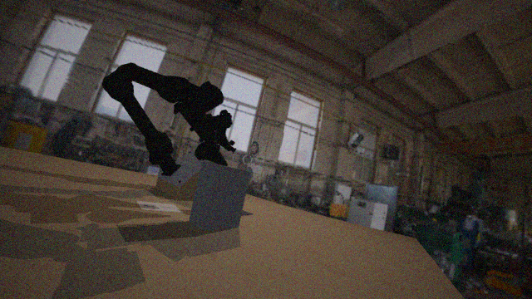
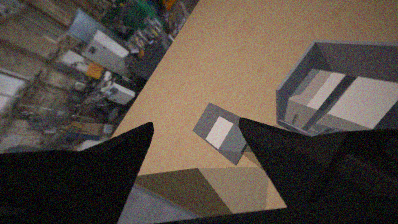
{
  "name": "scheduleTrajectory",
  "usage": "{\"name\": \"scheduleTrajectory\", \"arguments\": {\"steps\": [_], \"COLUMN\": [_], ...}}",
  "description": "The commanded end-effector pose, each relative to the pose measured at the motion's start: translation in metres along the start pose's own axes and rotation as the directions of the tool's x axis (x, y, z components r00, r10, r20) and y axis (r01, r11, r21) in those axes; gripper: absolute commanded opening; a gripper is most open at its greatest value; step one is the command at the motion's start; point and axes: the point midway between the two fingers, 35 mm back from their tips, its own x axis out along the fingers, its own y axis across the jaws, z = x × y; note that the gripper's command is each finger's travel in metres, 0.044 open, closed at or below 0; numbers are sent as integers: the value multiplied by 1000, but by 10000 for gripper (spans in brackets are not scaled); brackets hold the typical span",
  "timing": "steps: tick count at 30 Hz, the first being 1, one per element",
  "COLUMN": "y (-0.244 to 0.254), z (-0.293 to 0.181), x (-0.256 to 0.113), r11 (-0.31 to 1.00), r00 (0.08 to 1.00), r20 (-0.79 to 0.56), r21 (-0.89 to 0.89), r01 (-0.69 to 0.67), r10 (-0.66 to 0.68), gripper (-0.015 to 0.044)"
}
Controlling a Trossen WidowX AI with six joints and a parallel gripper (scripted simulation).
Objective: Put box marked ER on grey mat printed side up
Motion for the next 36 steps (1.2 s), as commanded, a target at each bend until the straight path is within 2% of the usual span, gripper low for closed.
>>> {"name": "scheduleTrajectory", "arguments": {"steps": [1,10,18,36], "y": [2,3,3,9], "z": [2,8,9,18], "x": [1,0,1,6], "r11": [1000,990,986,921], "r00": [999,983,976,852], "r20": [-43,-173,-207,-471], "r21": [-28,-135,-160,-388], "r01": [12,35,38,30], "r10": [-14,-58,-71,-226], "gripper": [440,440,440,440]}}
